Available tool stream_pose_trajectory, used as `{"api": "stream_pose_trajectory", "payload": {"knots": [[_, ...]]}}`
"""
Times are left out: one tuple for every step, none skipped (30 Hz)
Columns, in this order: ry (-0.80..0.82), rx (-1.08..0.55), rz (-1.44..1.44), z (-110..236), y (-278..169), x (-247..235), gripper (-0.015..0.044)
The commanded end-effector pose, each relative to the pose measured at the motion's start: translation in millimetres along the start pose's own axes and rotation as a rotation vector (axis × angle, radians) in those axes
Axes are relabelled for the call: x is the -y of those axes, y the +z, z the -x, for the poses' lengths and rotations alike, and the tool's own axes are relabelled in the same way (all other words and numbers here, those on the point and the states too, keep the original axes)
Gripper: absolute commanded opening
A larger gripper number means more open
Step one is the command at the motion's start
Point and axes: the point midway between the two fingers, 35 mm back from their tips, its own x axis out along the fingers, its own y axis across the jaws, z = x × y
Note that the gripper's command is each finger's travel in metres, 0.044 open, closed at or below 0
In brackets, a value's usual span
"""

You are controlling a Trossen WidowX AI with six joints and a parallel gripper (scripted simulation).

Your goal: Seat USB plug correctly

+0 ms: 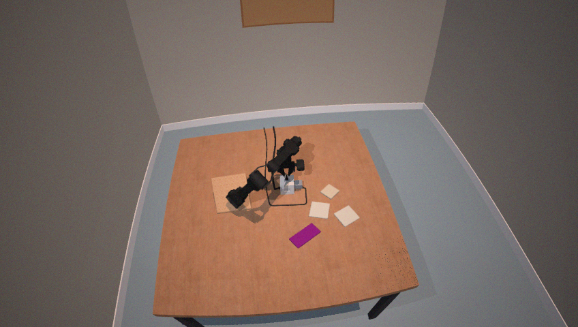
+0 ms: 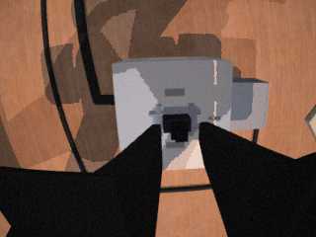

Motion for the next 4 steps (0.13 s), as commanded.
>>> {"api": "stream_pose_trajectory", "payload": {"knots": [[0.002,0.002,-0.004,4.3,0.6,-0.1,0.0095],[0.002,0.002,-0.004,5.3,0.7,-0.1,0.0095],[0.003,0.002,-0.004,6.3,0.8,-0.1,0.0095],[0.003,0.002,-0.004,7.3,0.9,-0.1,0.0095]]}}
